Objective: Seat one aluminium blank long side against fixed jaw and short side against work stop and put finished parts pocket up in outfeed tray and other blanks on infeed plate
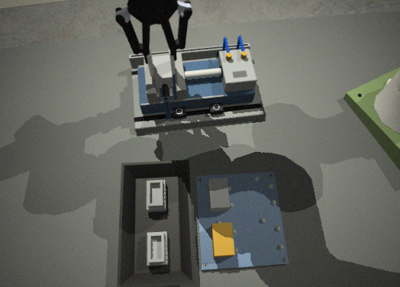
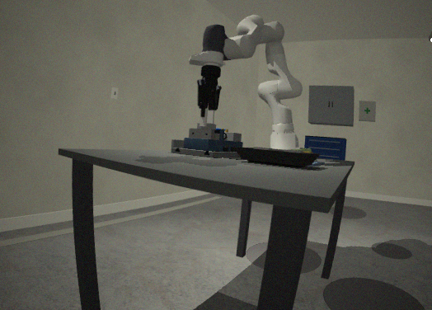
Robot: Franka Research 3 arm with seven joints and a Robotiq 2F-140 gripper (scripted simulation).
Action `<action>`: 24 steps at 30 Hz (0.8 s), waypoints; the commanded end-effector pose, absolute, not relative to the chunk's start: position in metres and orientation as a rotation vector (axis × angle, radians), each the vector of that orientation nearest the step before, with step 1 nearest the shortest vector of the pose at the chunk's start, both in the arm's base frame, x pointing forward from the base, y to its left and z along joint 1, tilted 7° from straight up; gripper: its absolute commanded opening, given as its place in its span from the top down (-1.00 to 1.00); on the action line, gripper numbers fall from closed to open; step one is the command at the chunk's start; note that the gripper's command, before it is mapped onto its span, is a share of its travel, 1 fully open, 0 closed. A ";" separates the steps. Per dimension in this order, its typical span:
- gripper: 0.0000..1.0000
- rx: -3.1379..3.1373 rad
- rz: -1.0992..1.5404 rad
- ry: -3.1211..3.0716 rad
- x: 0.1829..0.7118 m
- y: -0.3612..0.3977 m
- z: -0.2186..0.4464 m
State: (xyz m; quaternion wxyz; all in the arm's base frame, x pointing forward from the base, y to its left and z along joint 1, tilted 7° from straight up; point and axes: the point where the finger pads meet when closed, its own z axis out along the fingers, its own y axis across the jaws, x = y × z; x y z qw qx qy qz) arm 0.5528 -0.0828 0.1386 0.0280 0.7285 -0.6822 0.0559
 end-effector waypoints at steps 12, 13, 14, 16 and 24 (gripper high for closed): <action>0.20 2.247 0.176 -2.115 0.554 -0.081 0.139; 0.20 2.247 0.176 -2.115 0.554 -0.081 0.139; 0.20 2.247 0.176 -2.115 0.554 -0.081 0.139; 0.20 2.247 0.176 -2.115 0.554 -0.081 0.139; 0.20 2.247 0.176 -2.115 0.554 -0.081 0.139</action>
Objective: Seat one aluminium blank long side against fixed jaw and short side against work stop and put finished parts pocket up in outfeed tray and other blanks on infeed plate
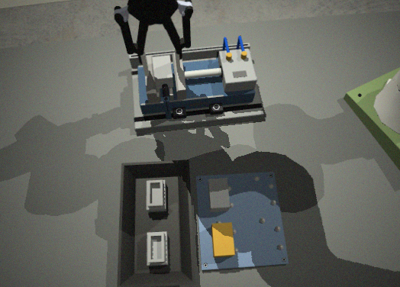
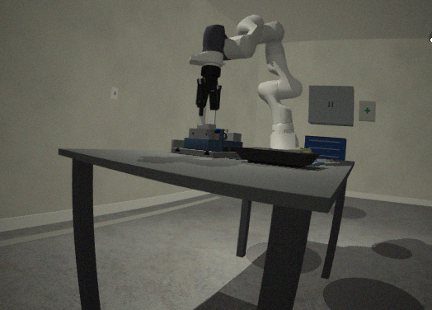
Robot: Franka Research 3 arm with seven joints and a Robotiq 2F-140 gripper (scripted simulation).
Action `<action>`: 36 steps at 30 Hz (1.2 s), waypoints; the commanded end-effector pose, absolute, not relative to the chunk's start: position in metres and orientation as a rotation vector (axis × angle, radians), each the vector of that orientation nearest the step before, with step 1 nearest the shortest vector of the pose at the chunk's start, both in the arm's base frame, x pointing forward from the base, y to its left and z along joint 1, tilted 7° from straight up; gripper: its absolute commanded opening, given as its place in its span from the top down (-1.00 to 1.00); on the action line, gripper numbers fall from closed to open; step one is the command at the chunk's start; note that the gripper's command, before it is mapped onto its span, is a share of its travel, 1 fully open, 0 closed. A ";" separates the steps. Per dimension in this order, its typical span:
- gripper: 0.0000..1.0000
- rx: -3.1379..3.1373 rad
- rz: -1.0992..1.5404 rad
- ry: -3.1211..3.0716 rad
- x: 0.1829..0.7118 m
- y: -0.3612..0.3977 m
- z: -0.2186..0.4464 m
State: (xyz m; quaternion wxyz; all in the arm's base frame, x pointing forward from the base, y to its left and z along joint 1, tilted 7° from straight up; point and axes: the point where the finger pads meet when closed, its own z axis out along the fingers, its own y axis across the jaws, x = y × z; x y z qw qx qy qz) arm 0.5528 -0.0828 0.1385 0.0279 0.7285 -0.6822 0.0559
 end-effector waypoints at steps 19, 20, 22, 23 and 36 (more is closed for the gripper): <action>0.20 2.247 0.176 -2.115 0.554 -0.081 0.140; 0.20 2.247 0.176 -2.115 0.554 -0.081 0.140; 0.20 2.247 0.176 -2.115 0.554 -0.081 0.142; 0.20 2.247 0.176 -2.115 0.554 -0.080 0.143; 0.20 2.247 0.176 -2.115 0.553 -0.078 0.168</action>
